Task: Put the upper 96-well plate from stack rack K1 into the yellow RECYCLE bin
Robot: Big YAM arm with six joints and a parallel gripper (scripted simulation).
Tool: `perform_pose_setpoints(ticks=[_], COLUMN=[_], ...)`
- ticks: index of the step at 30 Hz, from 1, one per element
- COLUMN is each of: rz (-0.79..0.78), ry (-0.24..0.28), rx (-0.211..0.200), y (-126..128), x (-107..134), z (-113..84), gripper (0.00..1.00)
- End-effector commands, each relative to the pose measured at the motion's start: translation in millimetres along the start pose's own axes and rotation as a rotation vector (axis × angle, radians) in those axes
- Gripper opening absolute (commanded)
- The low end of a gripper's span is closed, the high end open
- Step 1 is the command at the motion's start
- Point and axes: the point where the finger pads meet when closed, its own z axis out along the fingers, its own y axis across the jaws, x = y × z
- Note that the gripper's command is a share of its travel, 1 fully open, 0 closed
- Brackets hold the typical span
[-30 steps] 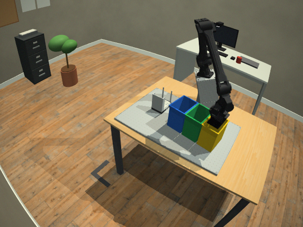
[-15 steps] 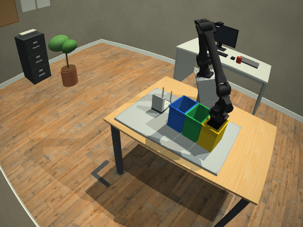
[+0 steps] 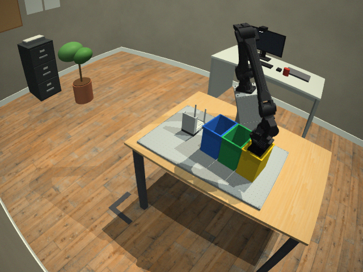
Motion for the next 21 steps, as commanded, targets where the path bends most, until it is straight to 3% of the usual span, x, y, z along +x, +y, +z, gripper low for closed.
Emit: perform_pose_setpoints(ticks=[1,21], rz=[0.001,0.002], ry=[0.006,0.003], rx=[0.007,0.004], y=[-5,-4], x=[-3,-5], z=[10.3,20.9], gripper=[0.00,0.00])
